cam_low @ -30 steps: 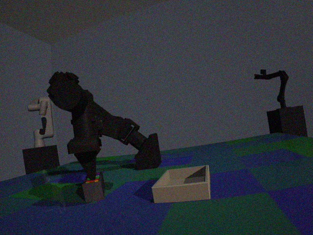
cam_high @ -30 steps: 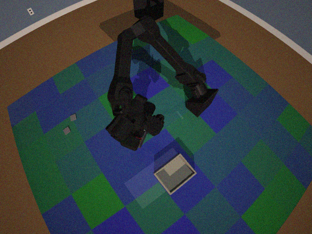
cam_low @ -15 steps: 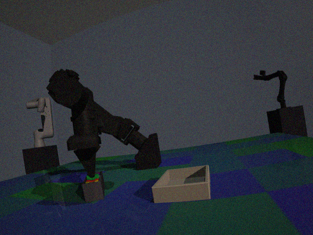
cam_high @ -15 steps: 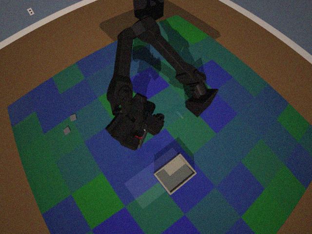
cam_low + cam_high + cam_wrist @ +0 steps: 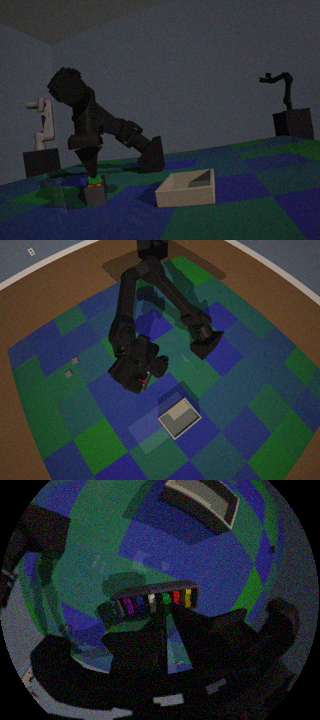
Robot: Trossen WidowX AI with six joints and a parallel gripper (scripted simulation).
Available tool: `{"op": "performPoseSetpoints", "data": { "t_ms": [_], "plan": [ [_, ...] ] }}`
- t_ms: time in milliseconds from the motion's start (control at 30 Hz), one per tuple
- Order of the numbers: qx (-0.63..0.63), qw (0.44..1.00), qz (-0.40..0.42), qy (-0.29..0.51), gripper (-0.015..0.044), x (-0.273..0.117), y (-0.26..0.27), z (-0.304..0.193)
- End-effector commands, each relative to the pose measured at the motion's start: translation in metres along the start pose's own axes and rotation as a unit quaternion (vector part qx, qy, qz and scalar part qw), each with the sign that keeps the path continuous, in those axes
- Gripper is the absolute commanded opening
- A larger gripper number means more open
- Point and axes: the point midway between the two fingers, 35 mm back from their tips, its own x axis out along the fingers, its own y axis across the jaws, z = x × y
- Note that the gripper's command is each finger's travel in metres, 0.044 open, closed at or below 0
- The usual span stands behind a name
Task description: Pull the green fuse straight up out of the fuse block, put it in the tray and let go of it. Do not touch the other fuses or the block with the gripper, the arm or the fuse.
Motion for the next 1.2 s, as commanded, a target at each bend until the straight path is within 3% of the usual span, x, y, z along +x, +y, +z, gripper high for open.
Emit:
{"op": "performPoseSetpoints", "data": {
  "t_ms": [0, 1167],
  "plan": [
    [0.003, 1.0, 0.0, -0.002, 0.0, -0.003, 0.0, 0.0],
    [0.002, 1.0, 0.0, -0.001, 0.0, -0.02, 0.0, 0.0]
  ]
}}
